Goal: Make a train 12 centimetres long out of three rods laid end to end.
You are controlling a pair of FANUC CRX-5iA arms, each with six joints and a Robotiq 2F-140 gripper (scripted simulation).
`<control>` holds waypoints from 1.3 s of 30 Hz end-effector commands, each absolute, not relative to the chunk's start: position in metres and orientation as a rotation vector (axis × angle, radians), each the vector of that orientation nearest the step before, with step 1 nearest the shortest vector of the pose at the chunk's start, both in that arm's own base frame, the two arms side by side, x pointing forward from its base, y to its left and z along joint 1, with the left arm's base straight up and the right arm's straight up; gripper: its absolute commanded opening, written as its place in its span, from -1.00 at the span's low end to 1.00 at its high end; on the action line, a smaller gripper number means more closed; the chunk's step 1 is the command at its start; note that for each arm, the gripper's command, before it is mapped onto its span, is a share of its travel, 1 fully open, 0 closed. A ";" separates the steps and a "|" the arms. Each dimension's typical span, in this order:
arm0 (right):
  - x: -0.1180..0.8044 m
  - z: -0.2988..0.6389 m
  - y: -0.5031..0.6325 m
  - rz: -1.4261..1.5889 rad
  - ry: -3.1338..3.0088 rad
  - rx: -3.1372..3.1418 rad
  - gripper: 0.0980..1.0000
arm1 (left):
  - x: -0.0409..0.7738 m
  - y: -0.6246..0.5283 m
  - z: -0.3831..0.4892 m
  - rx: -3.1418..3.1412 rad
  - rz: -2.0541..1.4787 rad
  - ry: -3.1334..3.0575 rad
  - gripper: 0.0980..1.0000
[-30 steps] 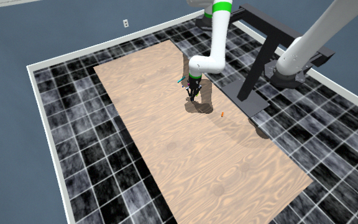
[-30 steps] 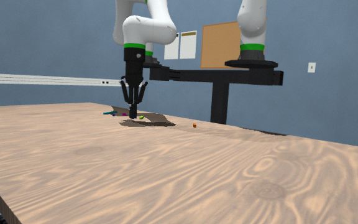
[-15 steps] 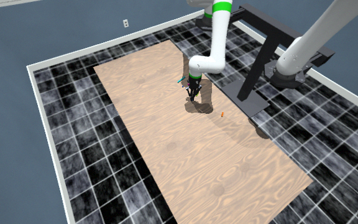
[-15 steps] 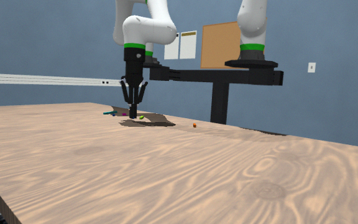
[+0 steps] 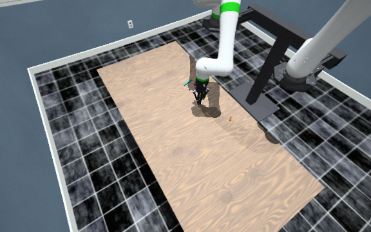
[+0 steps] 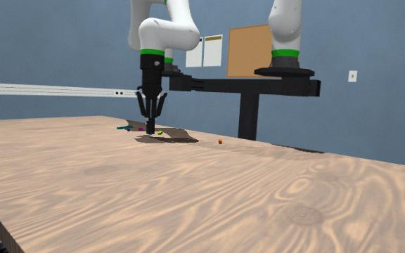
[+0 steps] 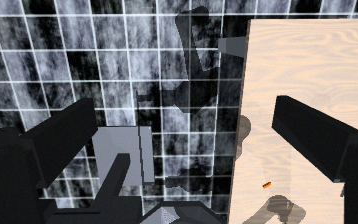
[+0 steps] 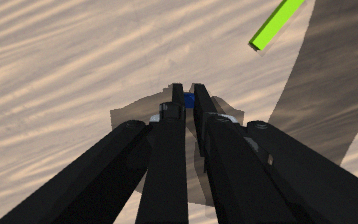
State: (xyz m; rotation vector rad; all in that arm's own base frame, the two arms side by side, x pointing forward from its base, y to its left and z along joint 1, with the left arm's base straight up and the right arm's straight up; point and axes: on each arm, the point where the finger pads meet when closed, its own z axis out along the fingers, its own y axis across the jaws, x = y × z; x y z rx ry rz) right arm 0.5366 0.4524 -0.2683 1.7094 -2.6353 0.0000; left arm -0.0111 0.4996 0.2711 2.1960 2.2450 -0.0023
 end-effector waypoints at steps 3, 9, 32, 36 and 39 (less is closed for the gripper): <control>0.538 -0.269 0.453 0.000 -2.637 1.711 -0.94 | -0.011 0.500 0.272 2.197 0.000 2.246 1.00; 0.538 -0.274 0.453 0.000 -2.637 1.711 -0.94 | -0.011 0.500 0.272 2.197 0.000 2.246 1.00; 0.538 -0.277 0.453 0.000 -2.637 1.711 -0.94 | -0.011 0.500 0.272 2.197 0.000 2.246 1.00; 0.538 -0.277 0.453 0.000 -2.637 1.711 -0.94 | -0.011 0.500 0.272 2.197 0.000 2.246 1.00; 0.538 -0.277 0.453 0.000 -2.637 1.711 -0.94 | -0.011 0.500 0.272 2.197 0.000 2.246 1.00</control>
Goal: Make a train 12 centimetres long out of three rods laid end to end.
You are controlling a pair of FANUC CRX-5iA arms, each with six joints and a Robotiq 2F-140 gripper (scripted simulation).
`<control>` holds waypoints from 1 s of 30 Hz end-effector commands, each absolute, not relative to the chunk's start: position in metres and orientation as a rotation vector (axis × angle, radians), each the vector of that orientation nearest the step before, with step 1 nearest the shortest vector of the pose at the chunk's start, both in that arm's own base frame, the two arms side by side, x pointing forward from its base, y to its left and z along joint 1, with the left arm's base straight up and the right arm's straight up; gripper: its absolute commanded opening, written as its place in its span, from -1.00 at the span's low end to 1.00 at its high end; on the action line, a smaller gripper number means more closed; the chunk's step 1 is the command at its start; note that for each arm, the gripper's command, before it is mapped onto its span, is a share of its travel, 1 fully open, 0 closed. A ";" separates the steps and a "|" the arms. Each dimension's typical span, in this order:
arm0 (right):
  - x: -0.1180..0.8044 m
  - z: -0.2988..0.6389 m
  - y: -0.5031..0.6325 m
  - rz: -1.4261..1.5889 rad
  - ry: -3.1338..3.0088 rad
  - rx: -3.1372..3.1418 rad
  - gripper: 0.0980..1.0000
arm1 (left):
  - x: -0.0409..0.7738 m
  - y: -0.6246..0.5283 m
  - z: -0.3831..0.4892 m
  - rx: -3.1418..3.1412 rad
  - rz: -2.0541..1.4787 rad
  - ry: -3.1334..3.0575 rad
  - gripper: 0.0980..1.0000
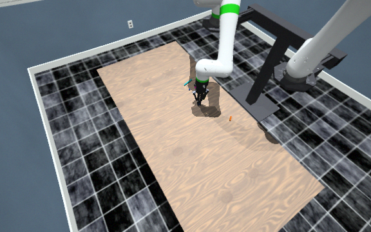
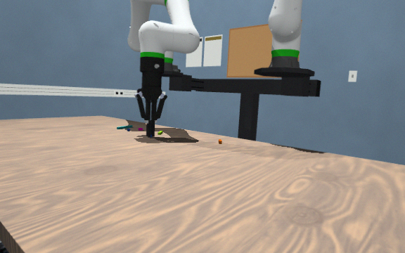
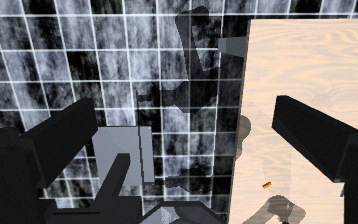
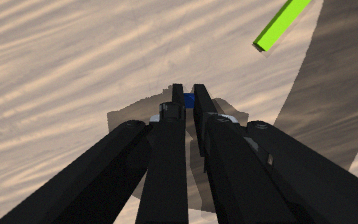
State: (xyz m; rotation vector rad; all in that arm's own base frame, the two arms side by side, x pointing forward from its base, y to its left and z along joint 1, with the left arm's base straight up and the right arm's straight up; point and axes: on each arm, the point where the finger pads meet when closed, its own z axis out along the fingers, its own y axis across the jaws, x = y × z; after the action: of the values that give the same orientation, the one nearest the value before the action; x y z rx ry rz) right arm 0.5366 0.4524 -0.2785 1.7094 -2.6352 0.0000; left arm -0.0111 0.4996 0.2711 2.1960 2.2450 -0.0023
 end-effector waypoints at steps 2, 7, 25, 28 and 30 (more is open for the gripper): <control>0.538 -0.277 0.453 0.000 -2.637 1.711 -0.94 | -0.011 0.500 0.272 2.197 0.000 2.246 1.00; 0.538 -0.277 0.453 0.000 -2.637 1.711 -0.94 | -0.011 0.500 0.272 2.197 0.000 2.246 1.00; 0.538 -0.277 0.453 0.000 -2.637 1.711 -0.75 | -0.011 0.500 0.272 2.197 0.000 2.246 1.00; 0.538 -0.277 0.453 0.000 -2.637 1.711 -0.70 | -0.011 0.500 0.272 2.197 0.000 2.246 1.00; 0.538 -0.277 0.453 0.000 -2.637 1.711 -0.70 | -0.011 0.500 0.272 2.197 0.000 2.246 1.00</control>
State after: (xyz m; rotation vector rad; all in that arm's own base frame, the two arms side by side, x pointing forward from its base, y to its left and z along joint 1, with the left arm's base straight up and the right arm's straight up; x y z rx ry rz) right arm 0.5366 0.4524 -0.2785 1.7094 -2.6352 0.0000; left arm -0.0111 0.4996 0.2711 2.1960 2.2450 -0.0023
